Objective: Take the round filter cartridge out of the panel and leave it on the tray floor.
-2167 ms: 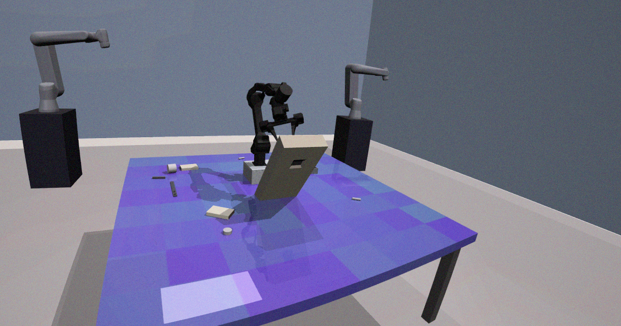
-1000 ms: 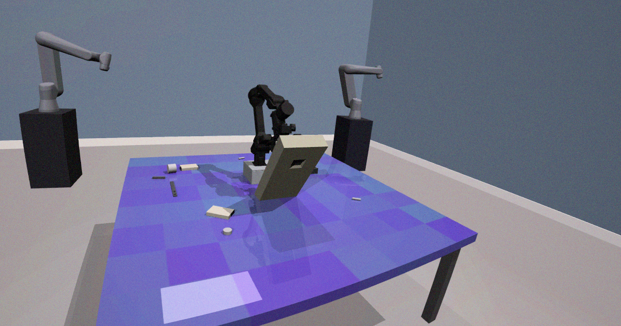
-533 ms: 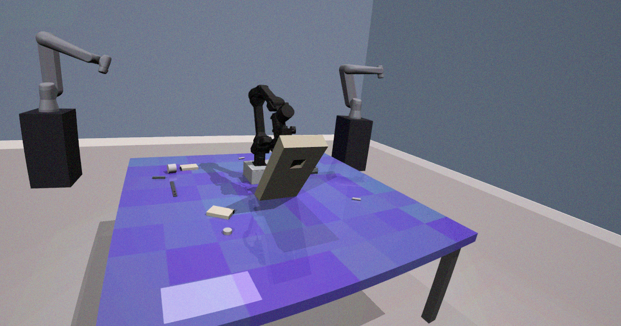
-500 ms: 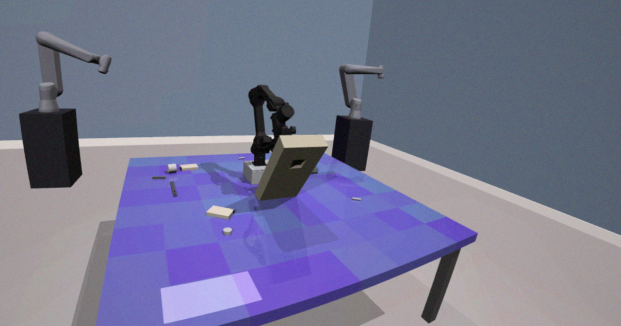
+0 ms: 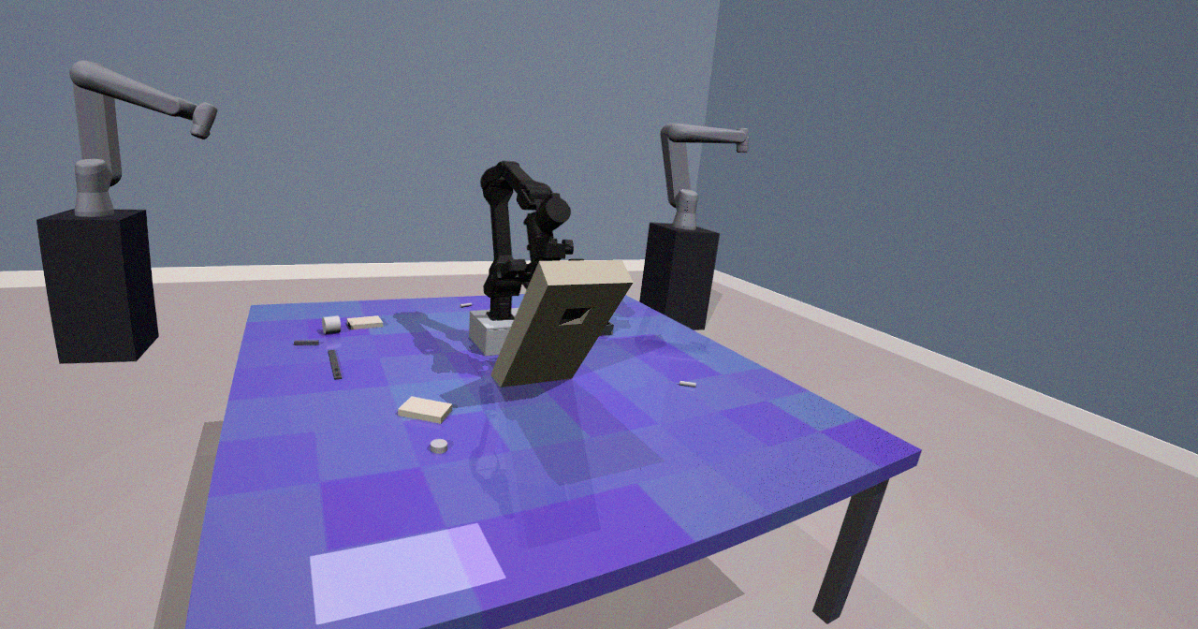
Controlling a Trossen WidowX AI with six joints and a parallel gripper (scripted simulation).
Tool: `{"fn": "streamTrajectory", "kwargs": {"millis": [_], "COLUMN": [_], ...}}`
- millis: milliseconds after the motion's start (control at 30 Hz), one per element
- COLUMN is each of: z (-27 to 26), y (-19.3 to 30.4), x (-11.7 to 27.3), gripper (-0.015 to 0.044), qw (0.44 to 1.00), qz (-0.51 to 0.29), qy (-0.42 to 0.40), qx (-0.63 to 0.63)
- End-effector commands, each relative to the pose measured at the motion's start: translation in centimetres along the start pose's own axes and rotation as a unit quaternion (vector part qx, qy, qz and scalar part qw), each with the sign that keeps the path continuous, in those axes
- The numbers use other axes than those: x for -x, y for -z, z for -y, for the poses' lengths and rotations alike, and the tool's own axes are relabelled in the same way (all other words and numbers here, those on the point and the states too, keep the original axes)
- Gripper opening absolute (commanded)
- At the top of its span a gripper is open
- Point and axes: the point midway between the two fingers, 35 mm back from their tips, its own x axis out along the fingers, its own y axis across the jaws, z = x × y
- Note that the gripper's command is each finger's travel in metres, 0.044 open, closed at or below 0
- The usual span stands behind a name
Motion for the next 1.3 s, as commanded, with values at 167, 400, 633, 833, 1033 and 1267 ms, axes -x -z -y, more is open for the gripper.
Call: {"fn": "streamTrajectory", "kwargs": {"millis": [167,400,633,833,1033,1267], "z": [0.0,0.0,-0.2,-2.0,-4.0,-6.4], "y": [-1.4,-1.5,-1.3,-1.5,-1.6,-1.6], "x": [2.9,6.9,9.4,9.0,8.6,8.4], "gripper": [0.0,0.0,0.0,0.0,0.0,0.0], "qw": [1.0,1.0,1.0,1.0,1.0,1.0], "qz": [0.01,0.009,0.008,0.005,0.003,0.004], "qy": [0.0,0.0,0.0,-0.001,-0.002,-0.003], "qx": [0.0,0.0,0.0,-0.001,-0.002,-0.002]}}
